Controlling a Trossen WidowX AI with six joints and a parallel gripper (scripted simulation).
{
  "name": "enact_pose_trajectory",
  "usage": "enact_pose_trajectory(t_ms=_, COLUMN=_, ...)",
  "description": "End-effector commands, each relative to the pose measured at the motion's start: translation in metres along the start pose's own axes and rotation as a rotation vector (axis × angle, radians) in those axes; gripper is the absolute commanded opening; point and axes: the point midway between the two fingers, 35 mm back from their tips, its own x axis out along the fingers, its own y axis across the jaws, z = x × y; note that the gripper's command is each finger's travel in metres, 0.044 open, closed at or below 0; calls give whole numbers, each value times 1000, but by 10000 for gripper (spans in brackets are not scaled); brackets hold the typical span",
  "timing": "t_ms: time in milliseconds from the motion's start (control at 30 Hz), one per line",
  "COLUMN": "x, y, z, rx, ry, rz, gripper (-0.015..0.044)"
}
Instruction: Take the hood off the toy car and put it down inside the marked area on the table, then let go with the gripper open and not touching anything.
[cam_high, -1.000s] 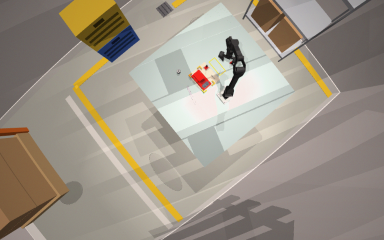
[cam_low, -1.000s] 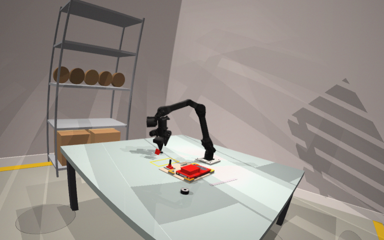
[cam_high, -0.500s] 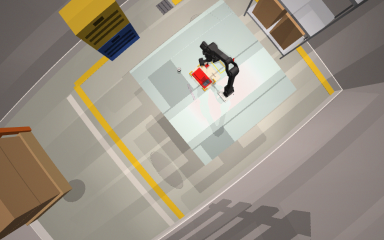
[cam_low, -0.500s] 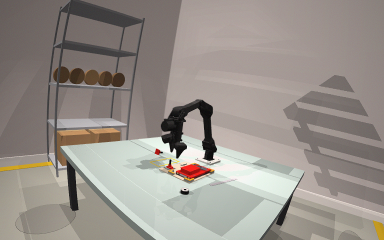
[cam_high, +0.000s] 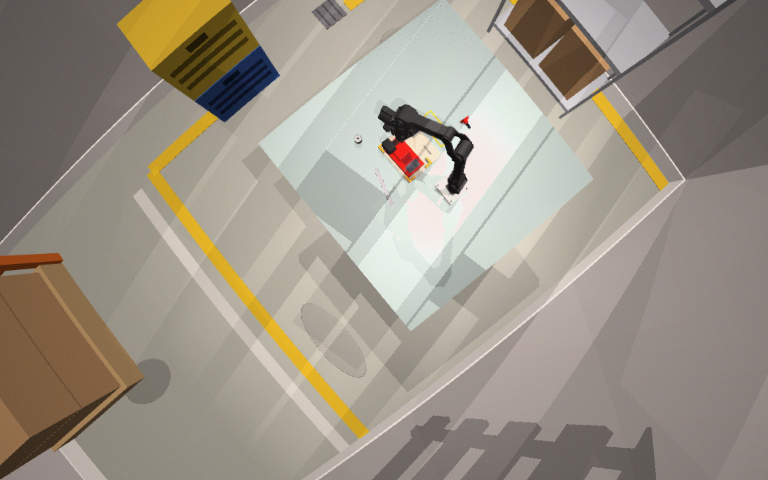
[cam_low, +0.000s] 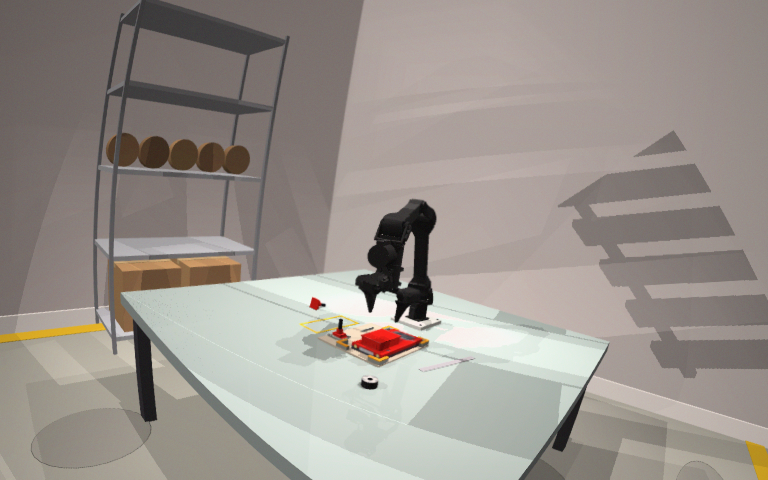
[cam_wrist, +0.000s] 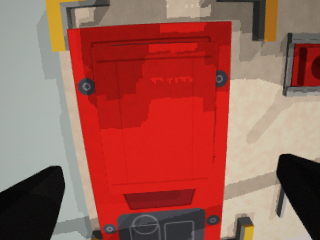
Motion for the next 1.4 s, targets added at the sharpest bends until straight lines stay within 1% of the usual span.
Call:
enact_pose_trajectory(t_ms=0, x=0, y=4, z=-1, rx=-18, ry=-1, rz=6, gripper=440)
enact_pose_trajectory(t_ms=1367, x=32, y=4, z=0, rx=-18, ry=-1, rz=6, gripper=440)
